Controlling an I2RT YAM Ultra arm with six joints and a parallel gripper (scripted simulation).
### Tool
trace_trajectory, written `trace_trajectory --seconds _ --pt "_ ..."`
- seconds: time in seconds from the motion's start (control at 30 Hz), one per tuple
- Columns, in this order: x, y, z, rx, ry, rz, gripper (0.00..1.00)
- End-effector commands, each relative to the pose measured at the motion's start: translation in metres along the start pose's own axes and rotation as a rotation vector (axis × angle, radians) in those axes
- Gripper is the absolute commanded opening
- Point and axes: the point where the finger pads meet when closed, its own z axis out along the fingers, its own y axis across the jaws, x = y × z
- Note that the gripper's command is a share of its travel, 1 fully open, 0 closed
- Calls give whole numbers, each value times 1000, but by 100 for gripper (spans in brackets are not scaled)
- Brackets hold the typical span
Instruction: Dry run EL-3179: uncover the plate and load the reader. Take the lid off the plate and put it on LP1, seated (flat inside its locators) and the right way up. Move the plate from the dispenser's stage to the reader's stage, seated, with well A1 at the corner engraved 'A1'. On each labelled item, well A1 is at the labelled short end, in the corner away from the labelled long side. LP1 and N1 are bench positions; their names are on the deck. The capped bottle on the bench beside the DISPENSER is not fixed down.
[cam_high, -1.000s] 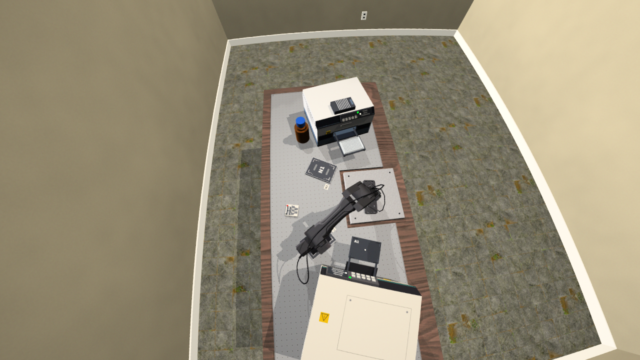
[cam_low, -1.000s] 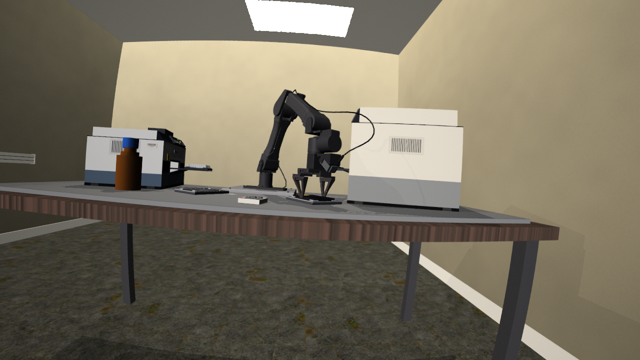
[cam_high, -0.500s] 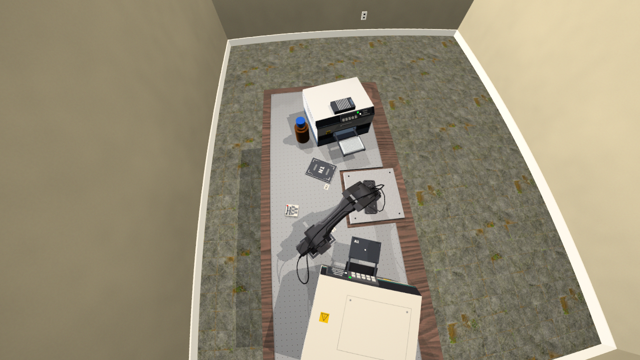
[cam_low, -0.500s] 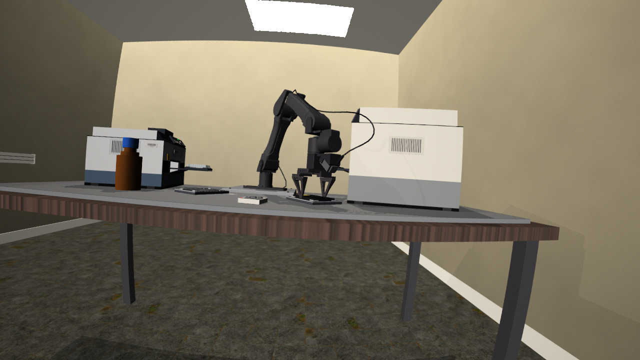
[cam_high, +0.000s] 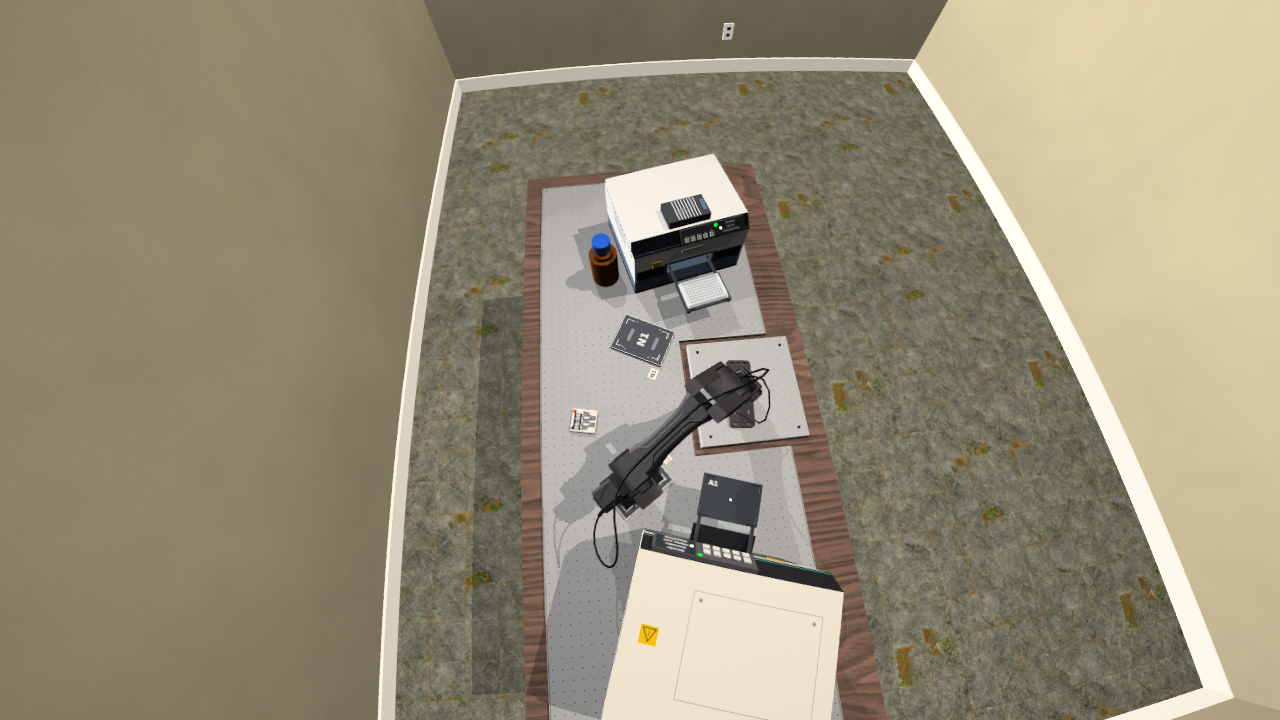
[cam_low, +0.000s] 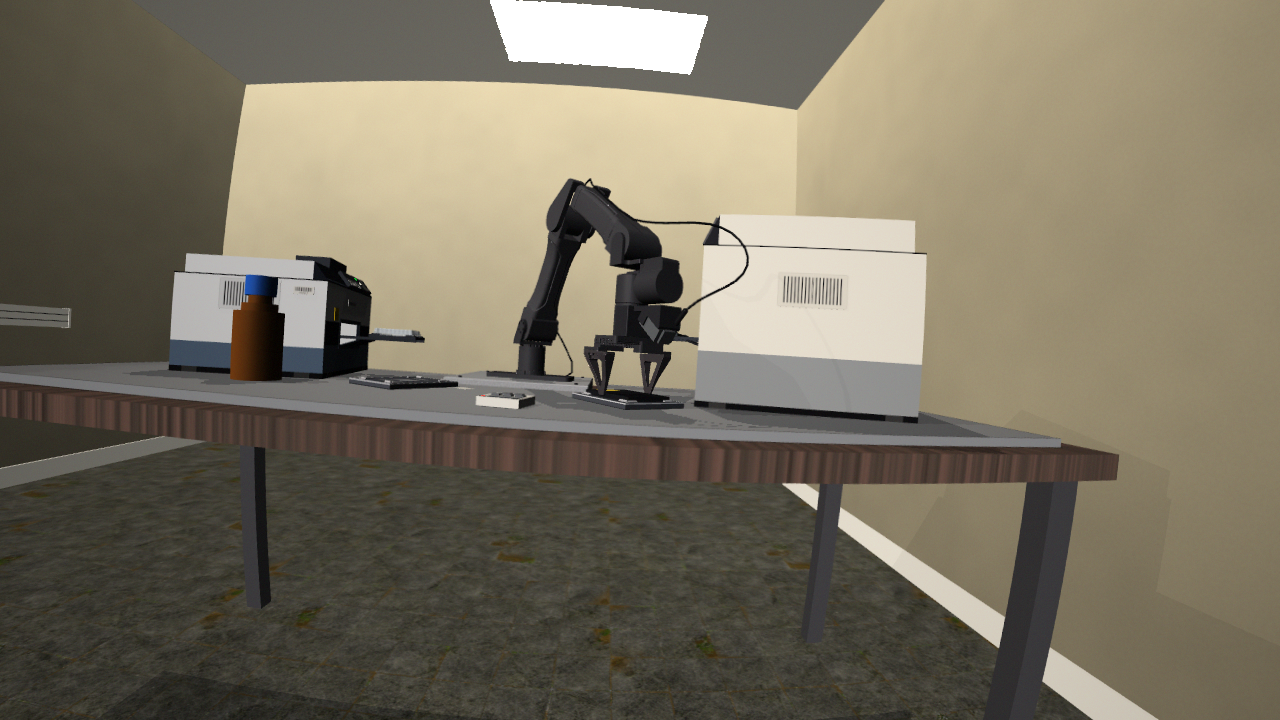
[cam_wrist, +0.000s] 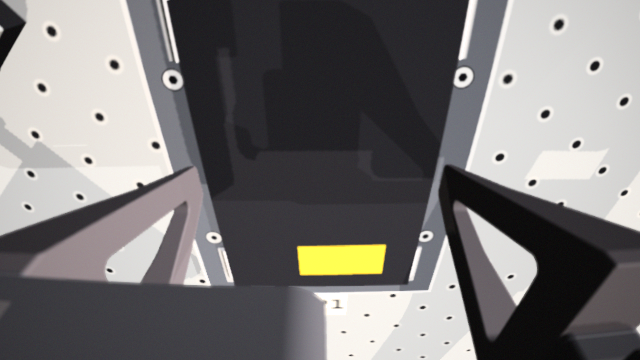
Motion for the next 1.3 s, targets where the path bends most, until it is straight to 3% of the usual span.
trace_trajectory --seconds 0.0,0.13,0.23,0.33,0.7,0.8,1.27 --pt "-9 -2 -22 2 -44 -1 100" --pt "-9 -2 -27 2 -44 -1 100" --pt "-7 -2 -22 2 -27 -1 100" --pt "-8 -2 -33 2 -44 -1 100" --pt "-8 -2 -47 2 -43 -1 100" --pt "-7 -2 -43 2 -30 -1 100" --pt "-7 -2 -67 2 -44 -1 100"
